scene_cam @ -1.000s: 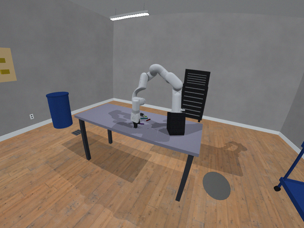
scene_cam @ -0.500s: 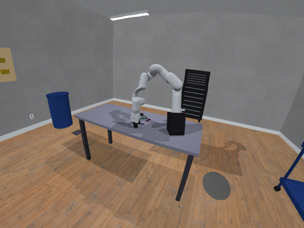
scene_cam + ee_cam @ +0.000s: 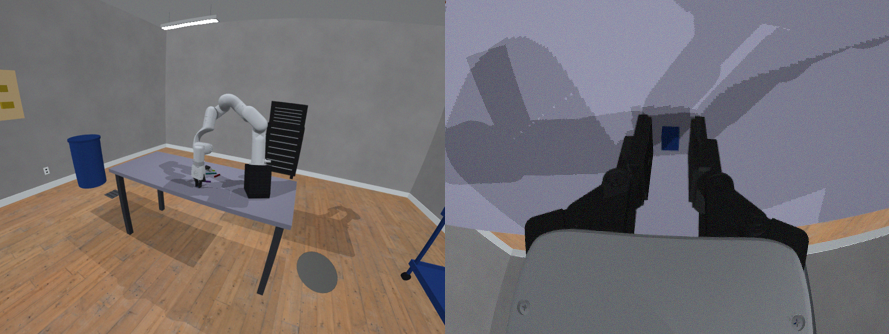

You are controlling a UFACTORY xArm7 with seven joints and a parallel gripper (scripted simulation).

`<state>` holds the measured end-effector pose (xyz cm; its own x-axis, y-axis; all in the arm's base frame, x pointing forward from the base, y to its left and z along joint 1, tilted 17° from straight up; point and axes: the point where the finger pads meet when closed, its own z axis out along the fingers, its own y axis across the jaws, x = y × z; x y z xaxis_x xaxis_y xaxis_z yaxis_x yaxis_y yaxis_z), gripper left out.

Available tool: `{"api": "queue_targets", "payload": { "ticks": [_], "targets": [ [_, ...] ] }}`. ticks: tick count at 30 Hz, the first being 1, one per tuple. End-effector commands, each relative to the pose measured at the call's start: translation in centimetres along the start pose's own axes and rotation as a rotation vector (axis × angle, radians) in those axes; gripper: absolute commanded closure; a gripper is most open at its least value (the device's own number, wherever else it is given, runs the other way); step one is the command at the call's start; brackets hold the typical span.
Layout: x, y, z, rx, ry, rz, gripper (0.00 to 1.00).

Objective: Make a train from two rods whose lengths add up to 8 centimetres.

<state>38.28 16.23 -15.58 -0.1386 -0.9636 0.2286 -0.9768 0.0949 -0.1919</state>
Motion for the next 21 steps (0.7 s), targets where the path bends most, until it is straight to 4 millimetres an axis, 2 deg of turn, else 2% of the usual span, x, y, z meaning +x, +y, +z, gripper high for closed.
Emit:
{"api": "queue_targets", "payload": {
  "ticks": [1, 5, 9, 11, 21],
  "targets": [
    [-0.1, -0.1, -0.3, 0.002, -0.003, 0.0, 0.76],
    [-0.1, -0.1, -1.2, 0.002, -0.003, 0.0, 0.76],
    [-0.1, -0.1, -3.0, 0.002, -0.003, 0.0, 0.76],
    [-0.1, -0.1, -3.0, 0.002, -0.003, 0.0, 0.76],
    [-0.1, -0.1, -8.1, 0.002, -0.003, 0.0, 0.76]
  ]
}}
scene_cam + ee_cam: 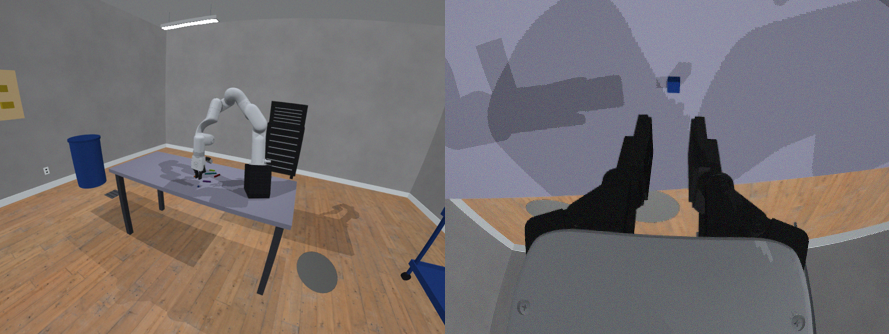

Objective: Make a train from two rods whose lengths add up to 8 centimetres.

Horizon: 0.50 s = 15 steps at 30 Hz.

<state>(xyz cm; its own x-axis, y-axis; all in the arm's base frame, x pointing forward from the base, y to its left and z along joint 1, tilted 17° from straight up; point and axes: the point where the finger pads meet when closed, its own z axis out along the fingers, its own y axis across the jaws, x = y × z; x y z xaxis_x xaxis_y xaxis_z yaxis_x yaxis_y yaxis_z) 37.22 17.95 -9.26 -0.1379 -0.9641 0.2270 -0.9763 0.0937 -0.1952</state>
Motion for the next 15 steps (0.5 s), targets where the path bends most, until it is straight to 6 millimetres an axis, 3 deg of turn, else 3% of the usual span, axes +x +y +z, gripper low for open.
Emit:
{"api": "queue_targets", "payload": {
  "ticks": [1, 10, 11, 15],
  "targets": [
    [-0.05, -0.07, -1.73, -0.001, -0.001, 0.0, 0.76],
    [-0.05, -0.07, -2.48, -0.001, -0.001, 0.0, 0.76],
    [-0.05, -0.07, -2.48, -0.001, -0.001, 0.0, 0.0],
    [-0.05, -0.07, -2.48, -0.001, -0.001, 0.0, 0.0]
  ]
}}
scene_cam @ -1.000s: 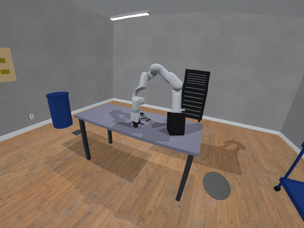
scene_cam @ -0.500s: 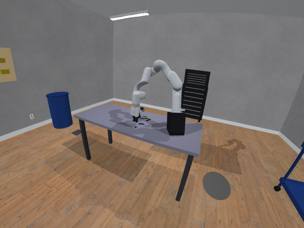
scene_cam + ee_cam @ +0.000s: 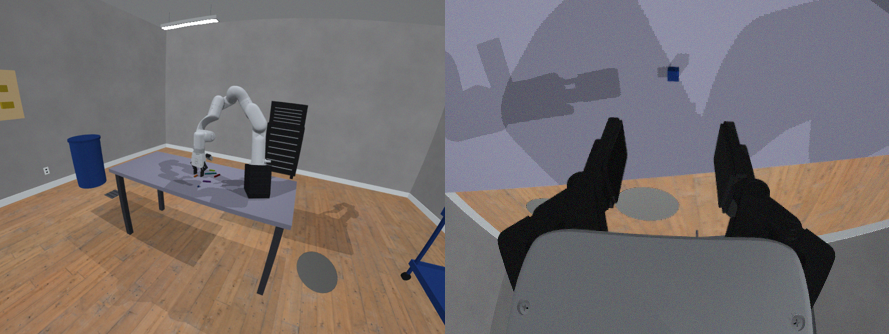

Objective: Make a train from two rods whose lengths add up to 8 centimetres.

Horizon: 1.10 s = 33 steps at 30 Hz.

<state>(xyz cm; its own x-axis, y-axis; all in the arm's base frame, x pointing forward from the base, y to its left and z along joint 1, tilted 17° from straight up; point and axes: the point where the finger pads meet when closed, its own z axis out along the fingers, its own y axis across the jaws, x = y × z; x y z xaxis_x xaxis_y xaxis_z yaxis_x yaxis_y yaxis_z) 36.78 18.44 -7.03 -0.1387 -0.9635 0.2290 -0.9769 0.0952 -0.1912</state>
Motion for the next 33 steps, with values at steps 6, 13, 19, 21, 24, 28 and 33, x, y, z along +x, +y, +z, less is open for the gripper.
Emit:
{"api": "queue_targets", "payload": {
  "ticks": [6, 13, 19, 21, 24, 28, 33],
  "targets": [
    [-0.1, -0.1, -0.2, 0.003, -0.003, 0.0, 0.0],
    [-0.1, -0.1, -0.2, 0.003, -0.003, 0.0, 0.0],
    [-0.1, -0.1, -0.1, 0.003, -0.003, 0.007, 0.0],
    [0.0, -0.2, -0.1, 0.004, -0.003, 0.022, 0.0],
    [0.4, -0.4, 0.0, 0.005, -0.002, 0.07, 0.0],
    [0.9, -0.6, 0.1, 0.006, -0.001, 0.121, 0.0],
    [2.6, -1.3, 0.5, 0.012, 0.001, 0.326, 0.0]
  ]
}}
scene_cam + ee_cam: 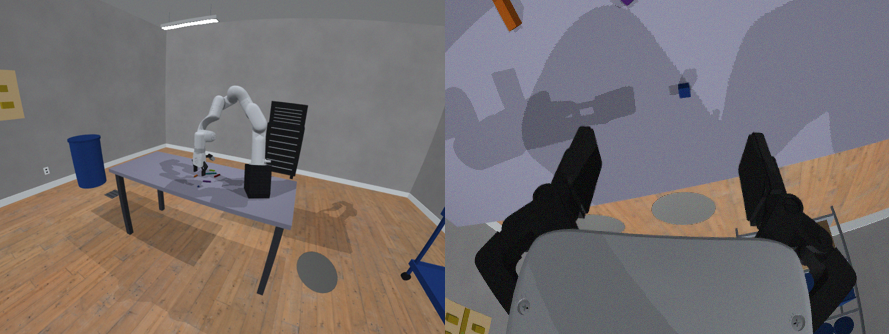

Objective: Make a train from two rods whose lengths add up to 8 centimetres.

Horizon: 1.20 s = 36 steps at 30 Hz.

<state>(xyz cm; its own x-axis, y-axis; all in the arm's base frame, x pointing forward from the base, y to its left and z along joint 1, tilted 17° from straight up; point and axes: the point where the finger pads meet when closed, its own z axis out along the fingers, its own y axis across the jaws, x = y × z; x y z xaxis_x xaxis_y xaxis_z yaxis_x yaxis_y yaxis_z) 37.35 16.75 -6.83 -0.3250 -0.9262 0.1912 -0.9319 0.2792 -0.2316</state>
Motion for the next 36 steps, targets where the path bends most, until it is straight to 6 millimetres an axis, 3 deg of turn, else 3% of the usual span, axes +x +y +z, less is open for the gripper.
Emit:
{"api": "queue_targets", "payload": {
  "ticks": [1, 8, 10, 12, 25, 27, 36],
  "targets": [
    [1.2, -0.9, 0.2, 0.012, -0.004, 0.167, 0.0],
    [3.3, -2.2, 0.6, 0.018, -0.003, 0.441, 0.0],
    [3.3, -2.2, 0.6, 0.018, -0.003, 0.441, 0.0],
    [4.4, -2.7, 0.8, 0.02, -0.003, 0.578, 0.0],
    [8.2, -4.3, 1.4, 0.026, -0.006, 1.055, 0.0],
    [8.2, -4.3, 1.4, 0.026, -0.006, 1.055, 0.0],
    [11.3, -5.1, 1.7, 0.026, -0.009, 1.438, 0.0]
  ]
}}
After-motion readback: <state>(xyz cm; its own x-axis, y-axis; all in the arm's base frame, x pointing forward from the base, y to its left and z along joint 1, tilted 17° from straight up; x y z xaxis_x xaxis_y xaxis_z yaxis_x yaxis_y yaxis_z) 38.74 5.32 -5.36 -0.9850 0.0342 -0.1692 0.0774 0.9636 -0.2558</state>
